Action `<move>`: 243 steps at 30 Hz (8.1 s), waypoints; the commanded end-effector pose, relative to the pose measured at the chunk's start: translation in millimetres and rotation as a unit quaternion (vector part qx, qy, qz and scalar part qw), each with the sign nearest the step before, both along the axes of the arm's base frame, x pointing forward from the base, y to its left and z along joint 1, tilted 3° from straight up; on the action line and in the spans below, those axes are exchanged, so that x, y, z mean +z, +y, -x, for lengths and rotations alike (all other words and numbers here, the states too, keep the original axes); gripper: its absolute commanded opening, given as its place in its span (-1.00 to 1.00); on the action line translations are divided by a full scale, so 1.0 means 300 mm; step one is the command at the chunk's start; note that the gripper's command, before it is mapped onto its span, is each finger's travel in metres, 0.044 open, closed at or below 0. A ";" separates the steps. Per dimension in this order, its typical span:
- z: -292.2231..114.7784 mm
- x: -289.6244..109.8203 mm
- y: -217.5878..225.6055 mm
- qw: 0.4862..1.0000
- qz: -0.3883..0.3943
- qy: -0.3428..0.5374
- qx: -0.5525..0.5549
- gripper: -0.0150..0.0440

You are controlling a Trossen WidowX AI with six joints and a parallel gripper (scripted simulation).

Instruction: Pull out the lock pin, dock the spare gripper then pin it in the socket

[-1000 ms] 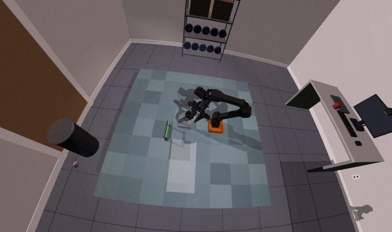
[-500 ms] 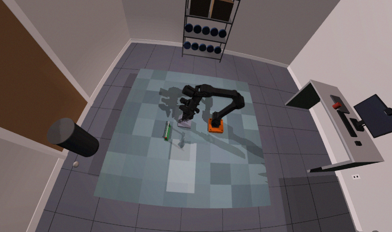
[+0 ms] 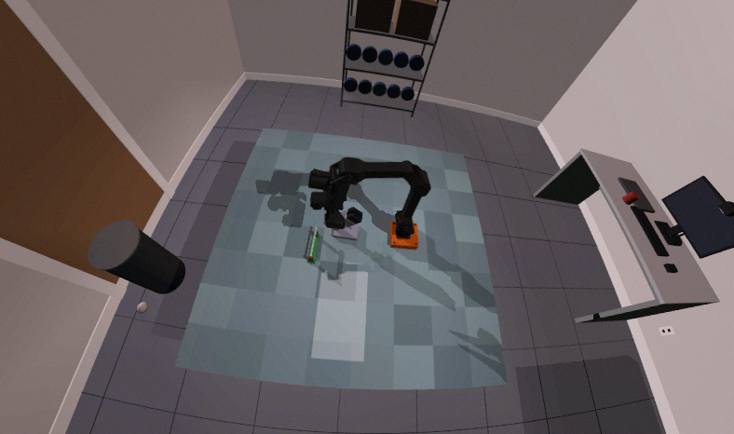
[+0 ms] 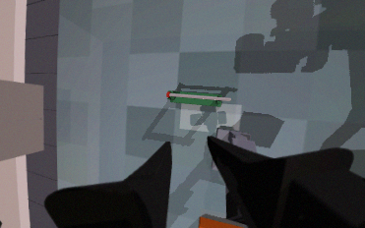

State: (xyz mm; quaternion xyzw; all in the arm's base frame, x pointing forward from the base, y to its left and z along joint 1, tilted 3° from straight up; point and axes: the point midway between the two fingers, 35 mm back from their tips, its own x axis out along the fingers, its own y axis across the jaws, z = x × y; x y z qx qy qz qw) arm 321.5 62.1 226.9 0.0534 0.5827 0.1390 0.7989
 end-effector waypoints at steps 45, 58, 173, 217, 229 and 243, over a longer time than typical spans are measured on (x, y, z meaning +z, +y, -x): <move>-0.268 -0.419 0.078 0.732 0.316 0.074 0.599 0.12; -0.276 -0.484 0.081 0.732 0.316 0.074 0.599 0.12; 0.044 -0.344 0.151 0.741 0.308 0.080 0.592 -0.49; 0.063 -0.511 0.105 0.743 0.305 0.080 0.591 -0.49; 0.067 -0.514 0.079 0.742 0.305 0.080 0.591 -0.49; 0.072 -0.514 0.049 0.742 0.304 0.080 0.591 -0.49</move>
